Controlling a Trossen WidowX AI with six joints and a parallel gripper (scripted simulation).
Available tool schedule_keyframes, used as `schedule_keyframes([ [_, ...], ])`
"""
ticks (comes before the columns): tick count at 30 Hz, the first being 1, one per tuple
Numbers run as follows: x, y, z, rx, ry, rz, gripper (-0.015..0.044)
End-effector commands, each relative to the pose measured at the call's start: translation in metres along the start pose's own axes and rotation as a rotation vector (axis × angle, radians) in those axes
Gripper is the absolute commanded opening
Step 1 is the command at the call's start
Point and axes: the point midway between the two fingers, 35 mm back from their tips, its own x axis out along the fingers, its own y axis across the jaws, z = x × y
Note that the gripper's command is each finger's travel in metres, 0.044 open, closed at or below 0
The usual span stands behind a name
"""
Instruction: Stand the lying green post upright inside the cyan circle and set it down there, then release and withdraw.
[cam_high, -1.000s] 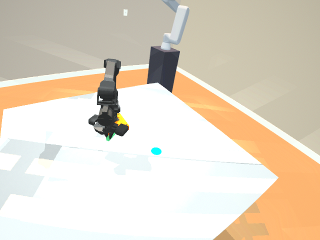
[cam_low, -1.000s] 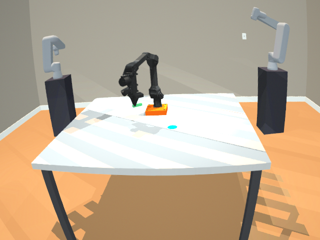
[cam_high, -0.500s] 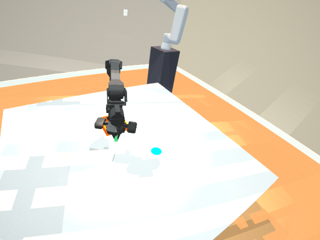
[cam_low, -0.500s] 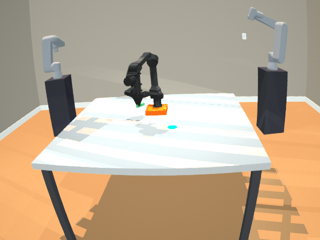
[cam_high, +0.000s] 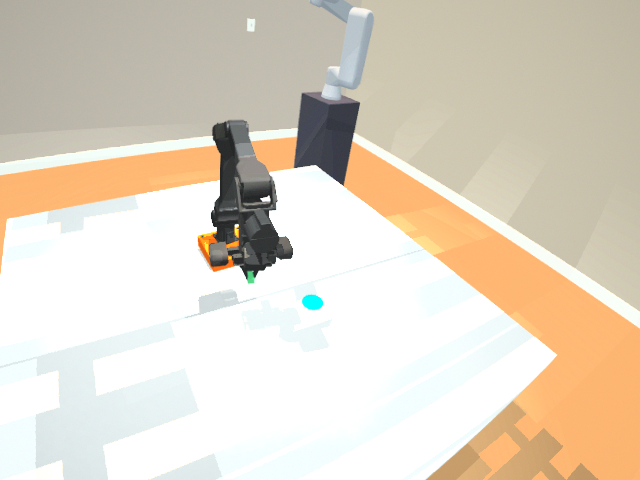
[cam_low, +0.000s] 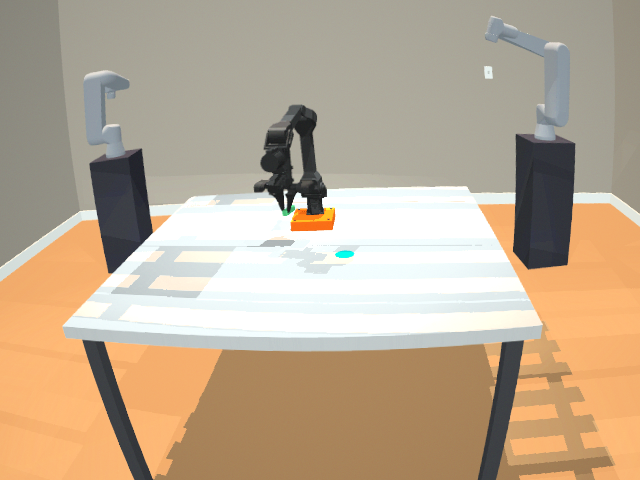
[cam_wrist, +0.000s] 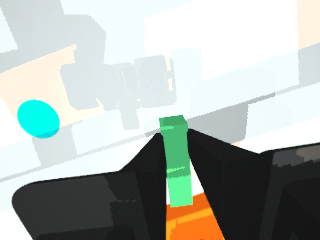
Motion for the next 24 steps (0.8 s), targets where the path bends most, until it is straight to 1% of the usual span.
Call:
schedule_keyframes([
  [1,-0.001,0.009,0.003,-0.085,0.002,-0.004,0.0023],
  [24,-0.006,0.078,0.008,-0.633,0.001,0.003,0.0023],
])
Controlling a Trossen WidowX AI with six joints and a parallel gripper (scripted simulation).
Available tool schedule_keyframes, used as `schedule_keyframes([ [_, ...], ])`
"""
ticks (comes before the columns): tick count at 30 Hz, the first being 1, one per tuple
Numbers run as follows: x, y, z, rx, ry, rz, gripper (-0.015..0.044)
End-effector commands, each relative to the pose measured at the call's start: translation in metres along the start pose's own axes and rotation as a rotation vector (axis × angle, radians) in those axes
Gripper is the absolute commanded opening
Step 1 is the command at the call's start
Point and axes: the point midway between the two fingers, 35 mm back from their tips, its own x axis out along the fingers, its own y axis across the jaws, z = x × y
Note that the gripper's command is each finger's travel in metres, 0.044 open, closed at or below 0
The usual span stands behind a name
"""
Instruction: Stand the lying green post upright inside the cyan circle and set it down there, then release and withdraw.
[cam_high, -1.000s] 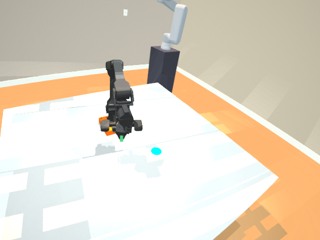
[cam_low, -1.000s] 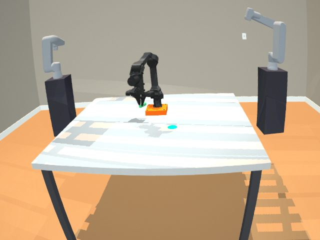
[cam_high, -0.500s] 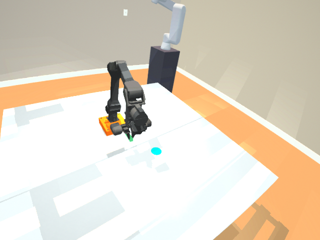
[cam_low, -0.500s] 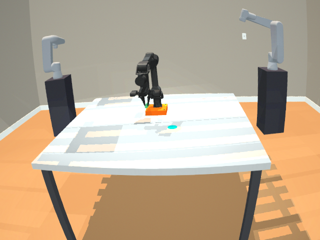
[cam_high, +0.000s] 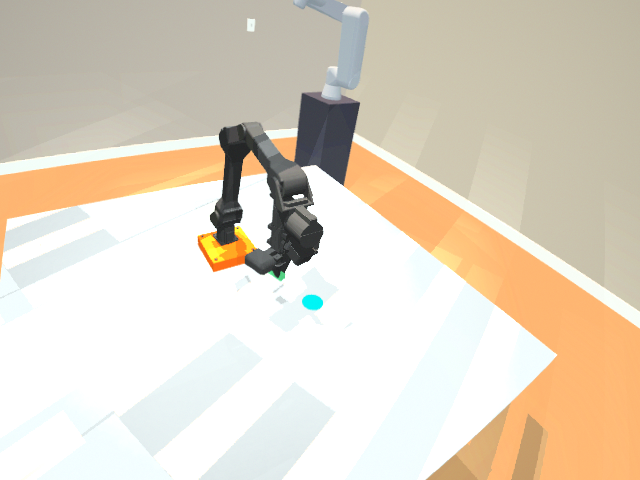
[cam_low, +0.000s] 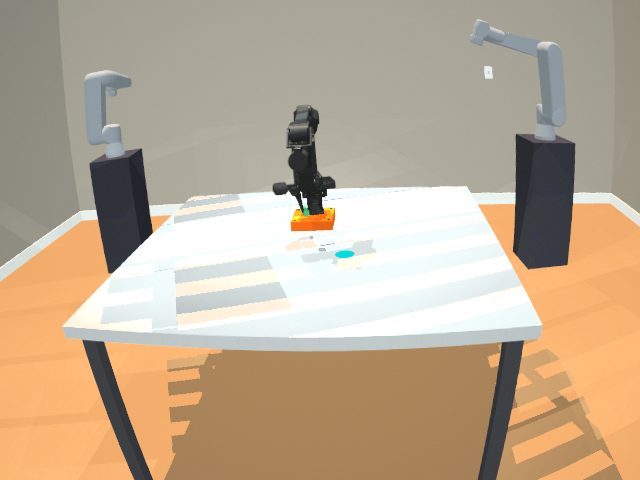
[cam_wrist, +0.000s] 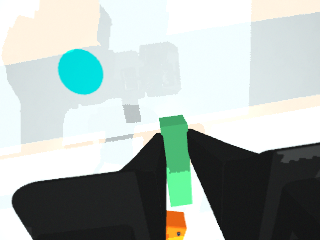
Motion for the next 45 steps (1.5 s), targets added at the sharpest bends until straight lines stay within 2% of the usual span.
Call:
schedule_keyframes([
  [1,-0.001,0.008,0.006,-0.085,0.003,-0.003,0.0023],
  [33,-0.006,0.104,0.042,-0.844,-0.004,0.005,0.0023],
  [45,0.0,0.106,0.049,-0.829,-0.055,0.029,0.0023],
])
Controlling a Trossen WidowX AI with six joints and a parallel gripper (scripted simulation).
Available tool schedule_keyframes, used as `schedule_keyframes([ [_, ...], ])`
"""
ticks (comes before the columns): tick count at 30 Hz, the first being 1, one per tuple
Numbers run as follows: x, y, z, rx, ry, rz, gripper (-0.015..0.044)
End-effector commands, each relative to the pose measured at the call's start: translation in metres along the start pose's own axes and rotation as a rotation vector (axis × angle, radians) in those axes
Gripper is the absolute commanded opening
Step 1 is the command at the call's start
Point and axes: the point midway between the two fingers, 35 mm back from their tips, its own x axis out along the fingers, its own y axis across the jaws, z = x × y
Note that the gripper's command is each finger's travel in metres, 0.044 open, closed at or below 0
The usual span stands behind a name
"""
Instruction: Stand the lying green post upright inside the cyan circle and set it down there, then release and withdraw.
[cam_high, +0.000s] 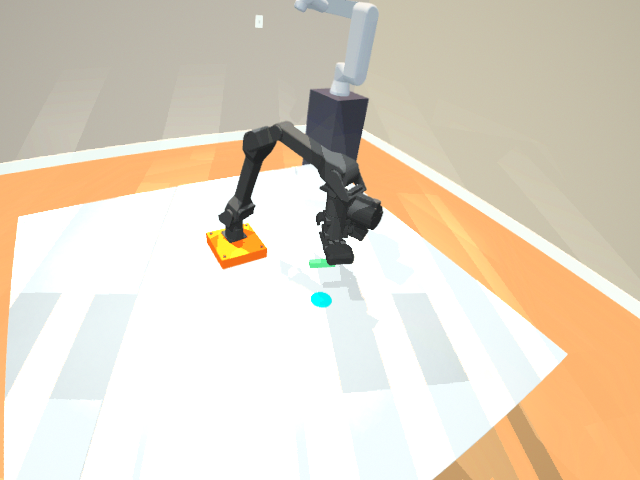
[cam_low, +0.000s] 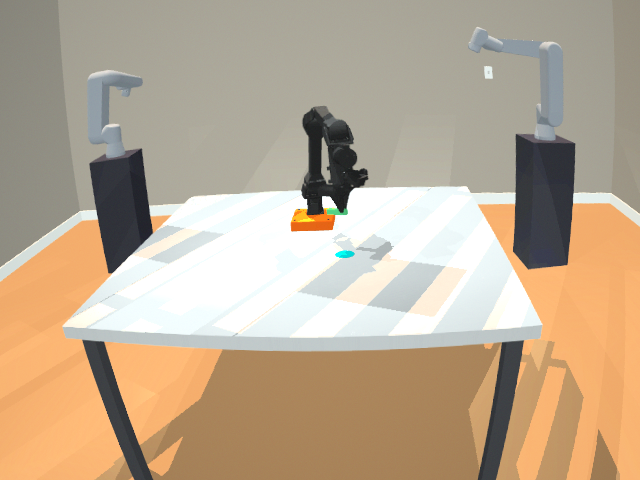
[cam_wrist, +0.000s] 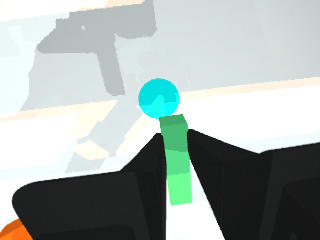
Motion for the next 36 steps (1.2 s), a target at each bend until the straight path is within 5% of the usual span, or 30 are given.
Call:
schedule_keyframes([
  [1,0.003,-0.001,0.002,0.014,-0.027,0.003,0.0023],
  [36,0.026,-0.022,0.019,0.132,-0.28,0.004,0.0023],
])
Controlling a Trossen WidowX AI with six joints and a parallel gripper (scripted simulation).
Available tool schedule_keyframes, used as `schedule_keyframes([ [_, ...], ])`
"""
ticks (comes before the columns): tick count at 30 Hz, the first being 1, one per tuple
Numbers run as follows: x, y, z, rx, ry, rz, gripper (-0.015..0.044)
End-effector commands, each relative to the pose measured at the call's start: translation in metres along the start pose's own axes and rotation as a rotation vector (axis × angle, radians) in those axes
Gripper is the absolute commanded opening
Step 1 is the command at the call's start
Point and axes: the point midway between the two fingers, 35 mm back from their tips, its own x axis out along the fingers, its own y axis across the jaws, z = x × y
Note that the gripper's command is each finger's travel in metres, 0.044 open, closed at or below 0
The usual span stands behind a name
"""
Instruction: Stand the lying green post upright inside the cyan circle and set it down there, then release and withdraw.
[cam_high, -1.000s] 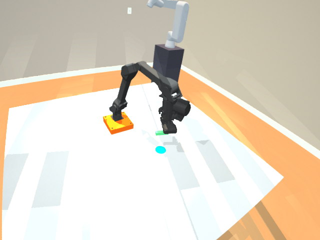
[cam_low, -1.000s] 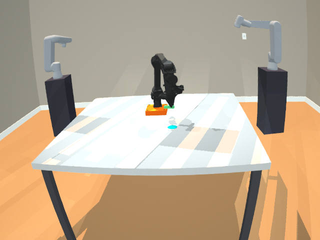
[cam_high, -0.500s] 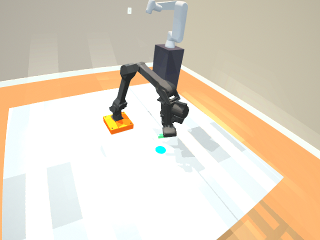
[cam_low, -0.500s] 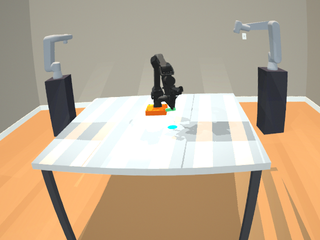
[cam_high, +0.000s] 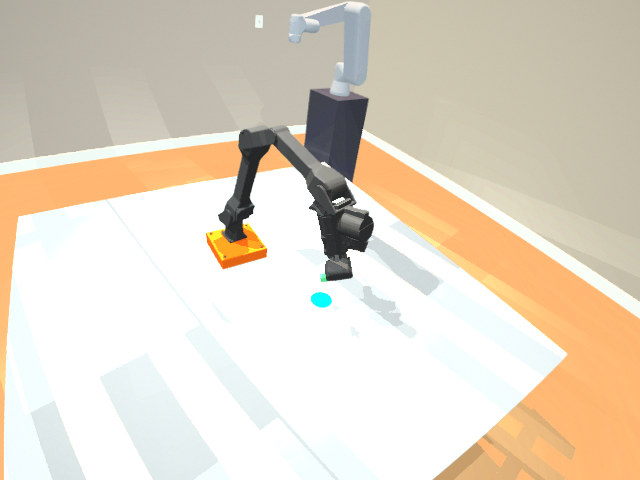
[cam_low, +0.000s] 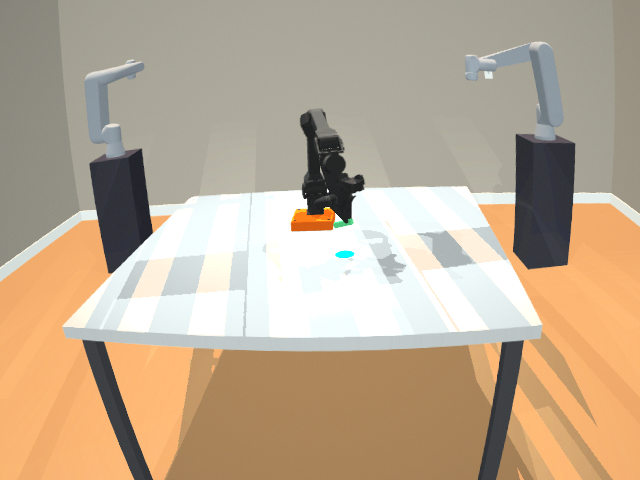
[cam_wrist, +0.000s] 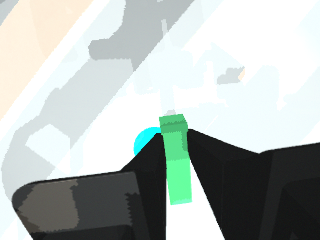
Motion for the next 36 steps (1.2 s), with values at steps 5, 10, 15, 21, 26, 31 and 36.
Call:
schedule_keyframes([
  [5,0.004,-0.003,0.003,0.025,-0.058,0.002,0.0023],
  [10,0.006,-0.006,0.004,0.038,-0.094,0.002,0.0023],
  [15,0.008,-0.009,0.005,0.05,-0.129,0.003,0.0023],
  [21,0.011,-0.012,0.007,0.064,-0.172,0.004,0.0023],
  [26,0.012,-0.014,0.008,0.074,-0.207,0.005,0.0023],
  [31,0.014,-0.016,0.009,0.083,-0.242,0.006,0.0023],
  [36,0.015,-0.019,0.01,0.092,-0.277,0.006,0.0023],
])
